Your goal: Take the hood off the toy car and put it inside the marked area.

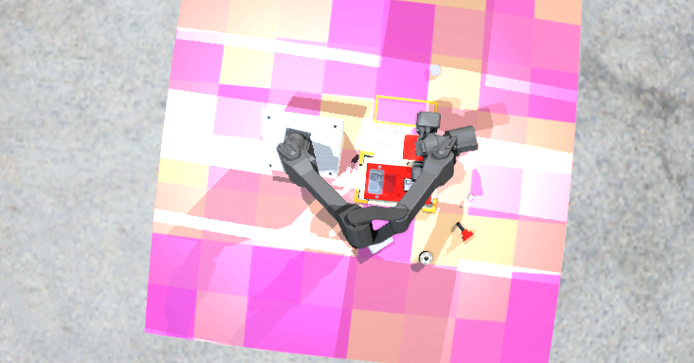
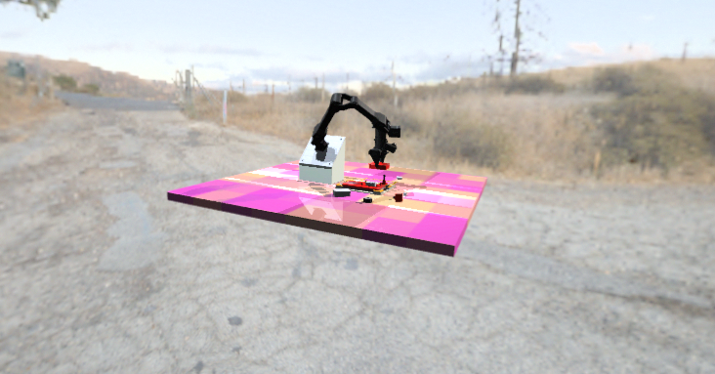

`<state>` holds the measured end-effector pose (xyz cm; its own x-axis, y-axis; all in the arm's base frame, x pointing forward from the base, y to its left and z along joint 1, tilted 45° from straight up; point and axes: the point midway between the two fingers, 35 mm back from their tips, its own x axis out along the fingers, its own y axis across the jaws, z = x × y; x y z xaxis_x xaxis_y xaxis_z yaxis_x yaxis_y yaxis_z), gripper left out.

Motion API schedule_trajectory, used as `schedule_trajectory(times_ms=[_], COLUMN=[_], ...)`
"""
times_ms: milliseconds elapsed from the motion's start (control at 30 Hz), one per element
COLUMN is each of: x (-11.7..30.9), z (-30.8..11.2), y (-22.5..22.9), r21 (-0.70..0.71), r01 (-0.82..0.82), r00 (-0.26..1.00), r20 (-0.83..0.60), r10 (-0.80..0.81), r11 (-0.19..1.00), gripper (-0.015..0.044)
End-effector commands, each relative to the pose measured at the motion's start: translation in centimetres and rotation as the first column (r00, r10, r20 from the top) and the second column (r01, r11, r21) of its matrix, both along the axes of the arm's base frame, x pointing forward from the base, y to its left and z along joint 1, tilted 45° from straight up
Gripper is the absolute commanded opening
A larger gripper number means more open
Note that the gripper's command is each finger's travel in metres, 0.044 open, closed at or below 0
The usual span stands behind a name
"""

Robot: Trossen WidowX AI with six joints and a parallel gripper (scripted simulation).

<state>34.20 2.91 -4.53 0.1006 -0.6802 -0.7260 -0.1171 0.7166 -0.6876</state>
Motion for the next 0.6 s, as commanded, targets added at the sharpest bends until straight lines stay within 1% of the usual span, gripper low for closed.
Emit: schedule_trajectory(times_ms=[0,567], x=[-0.7,-4.7], z=[-1.8,-7.7], y=[1.9,7.4], r21=[0.004,-0.014], r01=[0.001,0.008], r00=[1.0,1.0], r20=[-0.002,0.007], r10=[-0.001,-0.008], r11=[1.0,1.0], gripper=[0.0,0.0])
